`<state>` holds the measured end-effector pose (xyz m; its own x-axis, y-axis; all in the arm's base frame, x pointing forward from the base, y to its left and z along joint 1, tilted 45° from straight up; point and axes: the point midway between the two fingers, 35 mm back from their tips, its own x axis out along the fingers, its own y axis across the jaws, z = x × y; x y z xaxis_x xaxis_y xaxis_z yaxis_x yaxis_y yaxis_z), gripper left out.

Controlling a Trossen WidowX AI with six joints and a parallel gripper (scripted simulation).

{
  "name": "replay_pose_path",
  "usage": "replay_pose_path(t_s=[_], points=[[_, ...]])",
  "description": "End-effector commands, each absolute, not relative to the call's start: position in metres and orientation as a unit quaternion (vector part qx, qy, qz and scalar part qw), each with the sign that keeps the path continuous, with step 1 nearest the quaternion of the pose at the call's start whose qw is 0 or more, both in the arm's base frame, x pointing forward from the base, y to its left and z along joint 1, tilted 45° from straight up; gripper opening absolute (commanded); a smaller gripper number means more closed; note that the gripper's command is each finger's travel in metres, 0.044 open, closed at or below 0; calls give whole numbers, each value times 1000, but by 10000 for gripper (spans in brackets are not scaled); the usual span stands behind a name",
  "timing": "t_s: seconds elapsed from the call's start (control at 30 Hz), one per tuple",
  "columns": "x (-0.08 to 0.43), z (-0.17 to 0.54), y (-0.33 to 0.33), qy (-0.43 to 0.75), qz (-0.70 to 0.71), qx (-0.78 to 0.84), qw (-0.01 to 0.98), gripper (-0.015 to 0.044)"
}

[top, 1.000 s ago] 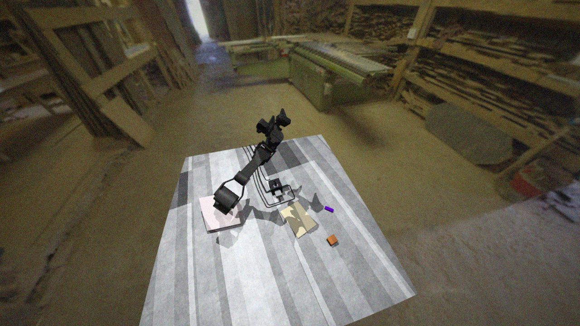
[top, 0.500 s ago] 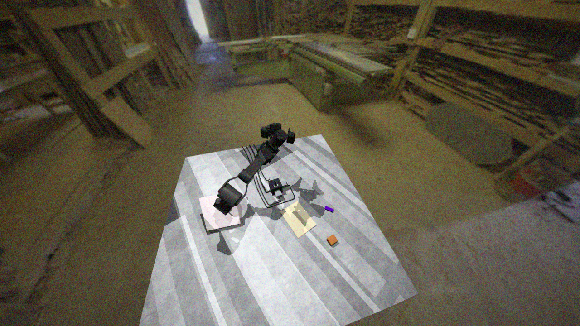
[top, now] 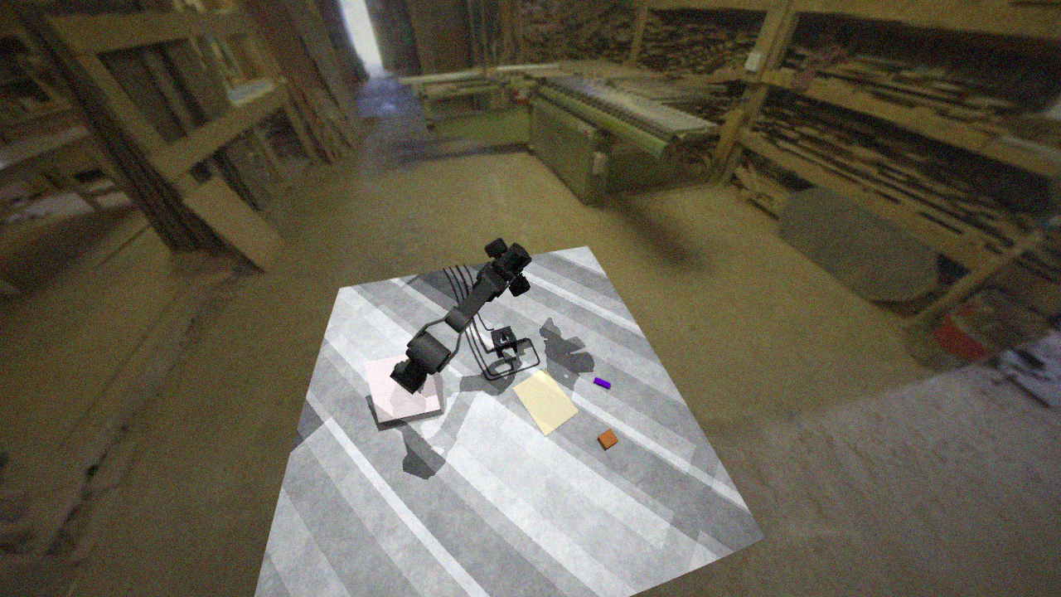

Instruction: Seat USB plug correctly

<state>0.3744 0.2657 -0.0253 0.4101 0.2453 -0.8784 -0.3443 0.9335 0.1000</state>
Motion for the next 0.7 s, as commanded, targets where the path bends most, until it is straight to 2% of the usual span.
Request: replay_pose_path(t_s=[0.0,0.3,0.67], points=[[353,-63,195,587,-143,102,791,440],[329,-70,140,519,-400,192,730,440],[304,-57,83,306,-636,255,661,440]])
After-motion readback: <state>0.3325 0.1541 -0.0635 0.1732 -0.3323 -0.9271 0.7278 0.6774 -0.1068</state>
